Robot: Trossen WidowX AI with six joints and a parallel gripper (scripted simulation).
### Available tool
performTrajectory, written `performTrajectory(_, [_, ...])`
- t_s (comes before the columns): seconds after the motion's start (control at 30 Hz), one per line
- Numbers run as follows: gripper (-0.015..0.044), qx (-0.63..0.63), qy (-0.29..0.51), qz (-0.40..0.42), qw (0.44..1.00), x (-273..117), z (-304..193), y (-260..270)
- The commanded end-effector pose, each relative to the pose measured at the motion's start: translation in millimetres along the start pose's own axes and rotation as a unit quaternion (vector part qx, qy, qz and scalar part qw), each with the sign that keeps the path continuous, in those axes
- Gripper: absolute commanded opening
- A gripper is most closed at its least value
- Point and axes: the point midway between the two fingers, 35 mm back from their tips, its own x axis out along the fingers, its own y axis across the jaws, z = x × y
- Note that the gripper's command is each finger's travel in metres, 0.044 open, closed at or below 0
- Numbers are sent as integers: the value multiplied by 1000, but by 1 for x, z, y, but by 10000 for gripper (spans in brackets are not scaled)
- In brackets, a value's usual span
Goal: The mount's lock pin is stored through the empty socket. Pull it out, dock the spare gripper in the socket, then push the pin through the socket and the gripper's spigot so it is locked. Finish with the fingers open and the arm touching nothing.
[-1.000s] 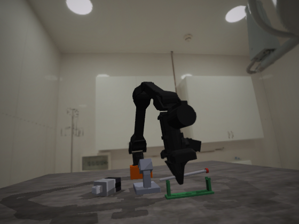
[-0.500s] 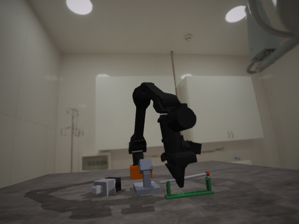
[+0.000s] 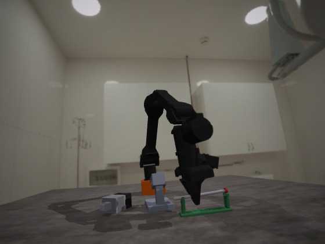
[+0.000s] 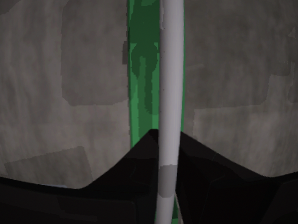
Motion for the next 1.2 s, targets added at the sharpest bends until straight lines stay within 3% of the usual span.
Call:
performTrajectory(0.0, [0,-3,1,4,1000,6,-1,1])
performTrajectory(0.9, [0,-1,0,0,1000,1,0,0])
performTrajectory(1.17, [210,-1,0,0,1000,1,0,0])
